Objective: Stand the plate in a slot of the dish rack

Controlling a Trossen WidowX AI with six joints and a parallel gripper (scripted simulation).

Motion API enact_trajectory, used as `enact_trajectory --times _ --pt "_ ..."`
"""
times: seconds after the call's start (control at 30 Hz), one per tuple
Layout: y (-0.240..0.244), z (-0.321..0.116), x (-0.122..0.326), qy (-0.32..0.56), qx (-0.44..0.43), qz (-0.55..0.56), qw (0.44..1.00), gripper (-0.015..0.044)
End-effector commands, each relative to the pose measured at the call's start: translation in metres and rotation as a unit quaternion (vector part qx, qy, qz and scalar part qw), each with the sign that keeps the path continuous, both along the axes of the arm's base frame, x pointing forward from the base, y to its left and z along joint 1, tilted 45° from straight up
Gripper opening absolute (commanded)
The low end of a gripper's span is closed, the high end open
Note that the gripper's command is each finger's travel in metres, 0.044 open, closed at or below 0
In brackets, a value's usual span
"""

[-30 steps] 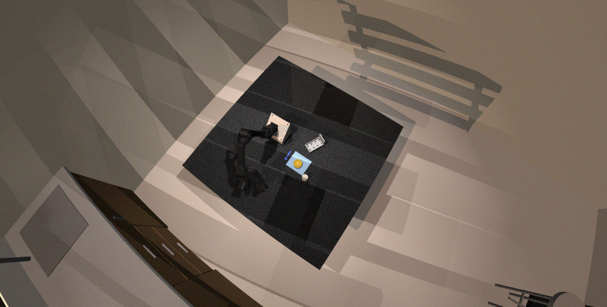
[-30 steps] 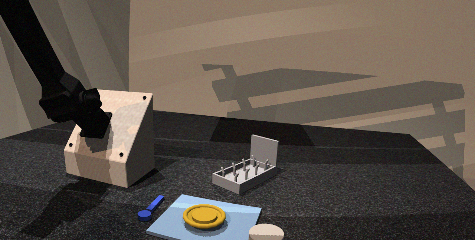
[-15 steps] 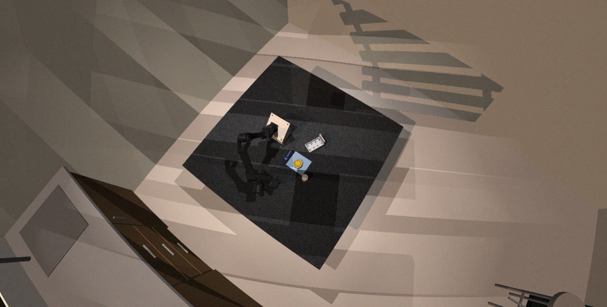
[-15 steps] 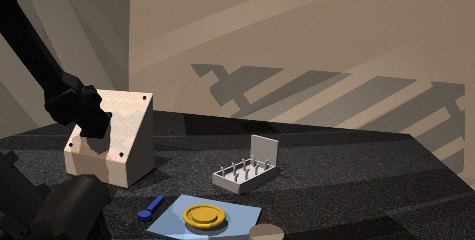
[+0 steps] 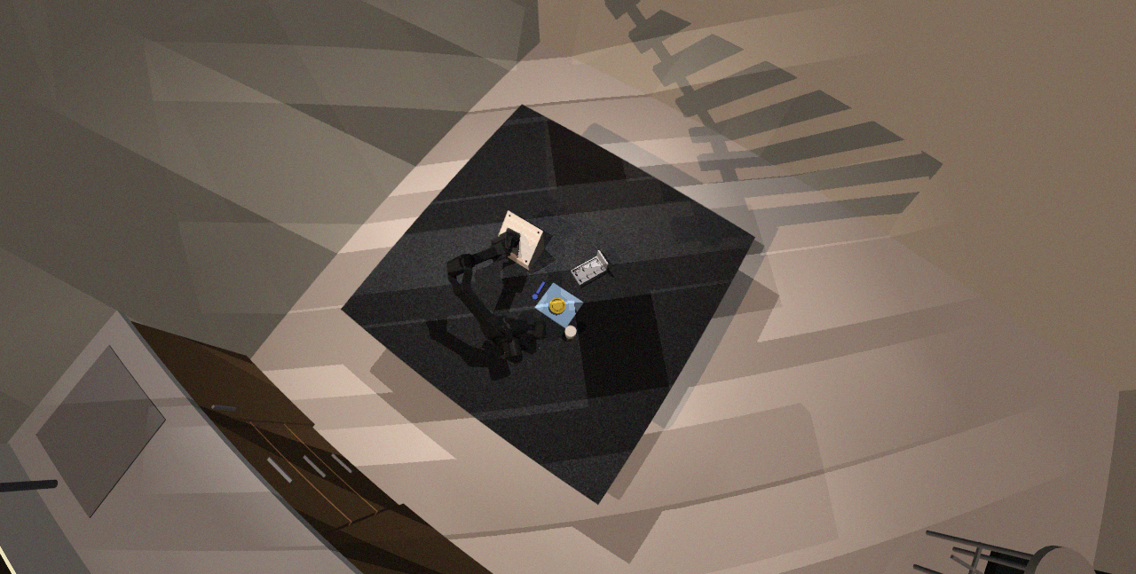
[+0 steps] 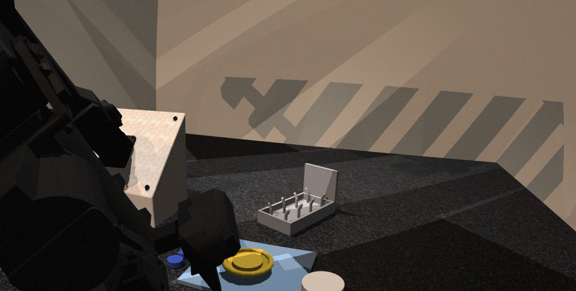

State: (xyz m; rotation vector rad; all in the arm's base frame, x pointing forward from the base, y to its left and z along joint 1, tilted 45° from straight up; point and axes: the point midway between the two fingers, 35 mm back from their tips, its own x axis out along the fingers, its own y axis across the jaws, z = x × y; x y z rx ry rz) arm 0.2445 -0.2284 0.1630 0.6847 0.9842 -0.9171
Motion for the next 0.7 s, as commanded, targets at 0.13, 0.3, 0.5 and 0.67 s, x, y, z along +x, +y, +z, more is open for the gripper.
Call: enact_trajectory --times 0.13,0.3,0.5,0.67 --pt "0.028 -0.025 0.016 0.089 -0.030 0.090 0.992 0.0400" --pt "0.045 -0.038 0.022 0.135 -0.047 0.135 0.980 0.0400" --pt "0.063 -0.051 0.028 0.190 -0.075 0.186 0.961 0.0400" --pt "0.077 -0.060 0.032 0.241 -0.110 0.228 0.937 0.0400"
